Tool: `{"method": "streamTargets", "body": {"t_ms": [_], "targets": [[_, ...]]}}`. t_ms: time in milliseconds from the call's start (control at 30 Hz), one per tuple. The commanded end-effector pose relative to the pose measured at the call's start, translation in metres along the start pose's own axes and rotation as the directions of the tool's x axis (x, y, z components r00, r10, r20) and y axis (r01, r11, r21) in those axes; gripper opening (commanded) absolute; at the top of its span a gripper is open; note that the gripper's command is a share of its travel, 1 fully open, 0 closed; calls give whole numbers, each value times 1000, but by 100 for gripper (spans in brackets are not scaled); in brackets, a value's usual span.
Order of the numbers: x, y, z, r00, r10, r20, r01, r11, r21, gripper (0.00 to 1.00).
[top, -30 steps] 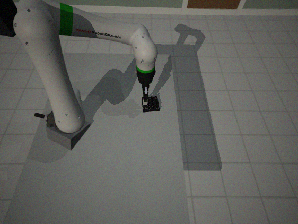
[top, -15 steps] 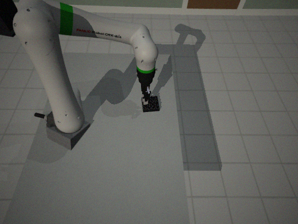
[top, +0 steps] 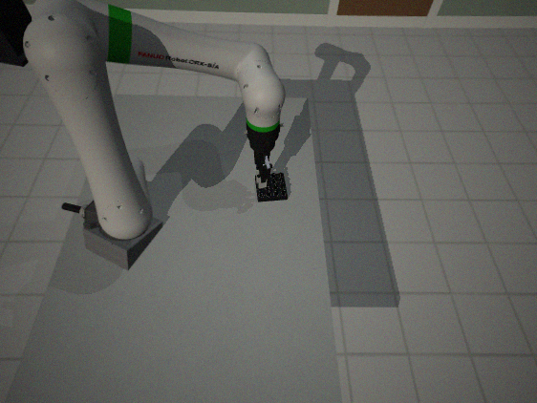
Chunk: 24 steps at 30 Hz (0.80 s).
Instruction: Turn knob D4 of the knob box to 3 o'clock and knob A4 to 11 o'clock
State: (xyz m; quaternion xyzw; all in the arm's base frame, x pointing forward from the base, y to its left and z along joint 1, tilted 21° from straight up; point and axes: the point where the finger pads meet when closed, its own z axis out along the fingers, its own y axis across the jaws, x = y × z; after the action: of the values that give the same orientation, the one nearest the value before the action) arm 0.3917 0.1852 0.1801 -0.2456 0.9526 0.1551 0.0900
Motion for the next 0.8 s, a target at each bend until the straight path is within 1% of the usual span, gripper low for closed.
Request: {"method": "streamTargets", "body": {"t_ms": [0,767], "targets": [[0,0,0,1000,0,0,0,1000,0,12],[0,0,1,1000,-5,0,5,1000,0,12]]}}
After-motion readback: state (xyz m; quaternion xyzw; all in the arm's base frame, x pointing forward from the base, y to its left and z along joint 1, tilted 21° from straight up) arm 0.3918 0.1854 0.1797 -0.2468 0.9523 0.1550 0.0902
